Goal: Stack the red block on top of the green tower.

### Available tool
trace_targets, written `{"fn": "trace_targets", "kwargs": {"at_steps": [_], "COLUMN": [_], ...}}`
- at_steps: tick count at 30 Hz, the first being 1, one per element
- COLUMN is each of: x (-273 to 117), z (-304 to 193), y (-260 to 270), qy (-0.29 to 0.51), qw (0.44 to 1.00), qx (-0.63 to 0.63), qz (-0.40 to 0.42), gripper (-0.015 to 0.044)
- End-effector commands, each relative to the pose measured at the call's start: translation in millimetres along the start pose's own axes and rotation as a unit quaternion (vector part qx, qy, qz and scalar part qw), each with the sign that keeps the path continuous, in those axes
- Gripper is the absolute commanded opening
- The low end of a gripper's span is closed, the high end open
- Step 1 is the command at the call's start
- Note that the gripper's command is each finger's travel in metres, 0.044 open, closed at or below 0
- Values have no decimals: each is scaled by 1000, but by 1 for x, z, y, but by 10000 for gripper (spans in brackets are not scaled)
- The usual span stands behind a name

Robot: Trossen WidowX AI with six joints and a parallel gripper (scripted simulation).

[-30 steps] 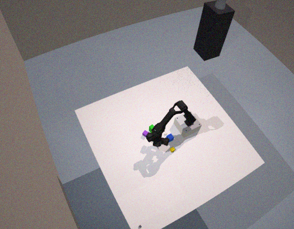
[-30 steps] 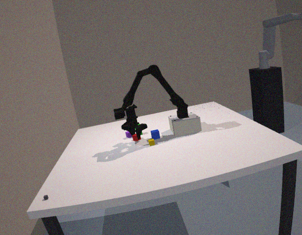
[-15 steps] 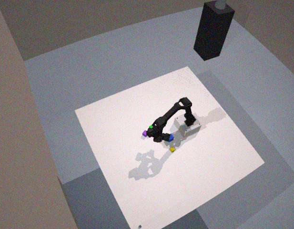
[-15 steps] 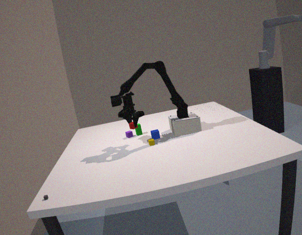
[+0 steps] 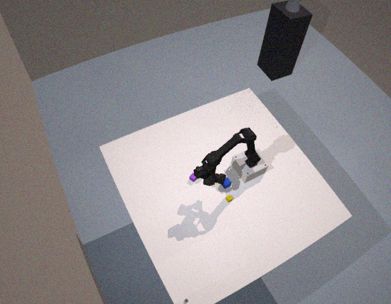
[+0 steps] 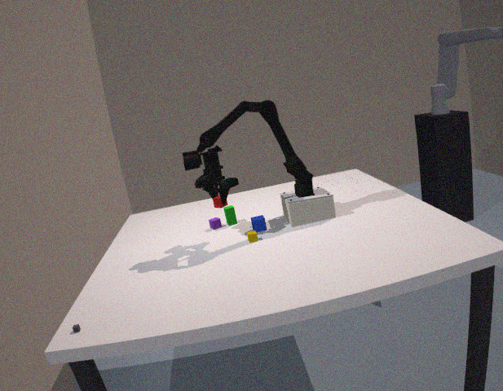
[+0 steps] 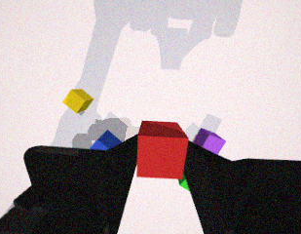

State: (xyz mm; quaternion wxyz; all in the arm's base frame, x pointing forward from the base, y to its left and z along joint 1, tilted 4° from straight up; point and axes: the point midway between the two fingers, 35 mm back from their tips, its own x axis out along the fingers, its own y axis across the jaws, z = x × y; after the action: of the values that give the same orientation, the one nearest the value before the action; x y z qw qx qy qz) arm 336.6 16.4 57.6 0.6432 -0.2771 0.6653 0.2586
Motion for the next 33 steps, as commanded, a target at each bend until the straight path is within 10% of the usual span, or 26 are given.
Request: {"fn": "trace_targets", "kwargs": {"at_steps": [1,33], "x": [-1,22], "z": [-16,-109], "y": [-15,-75], "qy": [2,6], "qw": [1000,1000], "qx": [3,2], "qz": [-2,-5], "gripper": [0,0]}}
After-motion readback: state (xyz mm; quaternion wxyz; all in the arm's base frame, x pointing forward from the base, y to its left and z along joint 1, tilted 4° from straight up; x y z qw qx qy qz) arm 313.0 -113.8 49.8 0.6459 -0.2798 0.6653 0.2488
